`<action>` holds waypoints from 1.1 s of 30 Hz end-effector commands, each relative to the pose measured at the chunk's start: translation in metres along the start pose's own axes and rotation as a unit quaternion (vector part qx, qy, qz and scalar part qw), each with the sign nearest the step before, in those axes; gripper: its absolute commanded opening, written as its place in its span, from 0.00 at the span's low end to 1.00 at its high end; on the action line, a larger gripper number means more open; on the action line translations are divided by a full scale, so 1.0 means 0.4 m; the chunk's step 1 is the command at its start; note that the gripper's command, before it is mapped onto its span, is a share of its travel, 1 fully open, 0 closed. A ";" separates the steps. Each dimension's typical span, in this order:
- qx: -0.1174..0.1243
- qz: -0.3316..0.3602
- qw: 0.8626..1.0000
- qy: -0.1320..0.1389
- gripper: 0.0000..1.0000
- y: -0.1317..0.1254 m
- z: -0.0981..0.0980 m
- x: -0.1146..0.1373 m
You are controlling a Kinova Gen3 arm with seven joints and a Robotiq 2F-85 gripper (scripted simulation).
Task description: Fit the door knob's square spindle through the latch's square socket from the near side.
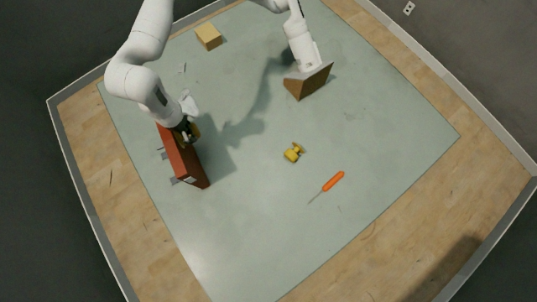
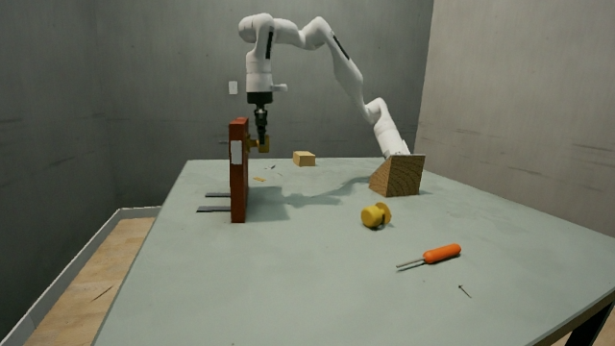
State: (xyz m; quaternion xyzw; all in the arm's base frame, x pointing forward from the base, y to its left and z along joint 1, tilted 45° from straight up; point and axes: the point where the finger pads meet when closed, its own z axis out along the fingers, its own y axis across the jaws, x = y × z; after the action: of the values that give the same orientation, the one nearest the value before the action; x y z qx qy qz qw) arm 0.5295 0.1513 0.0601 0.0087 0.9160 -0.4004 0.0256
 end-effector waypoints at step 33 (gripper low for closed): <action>0.005 -0.003 1.000 0.000 0.63 -0.009 0.002 -0.011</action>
State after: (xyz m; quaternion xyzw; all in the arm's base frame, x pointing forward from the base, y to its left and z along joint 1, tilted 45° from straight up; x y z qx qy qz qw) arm 0.5315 0.1517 0.0604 0.0089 0.9161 -0.4001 0.0259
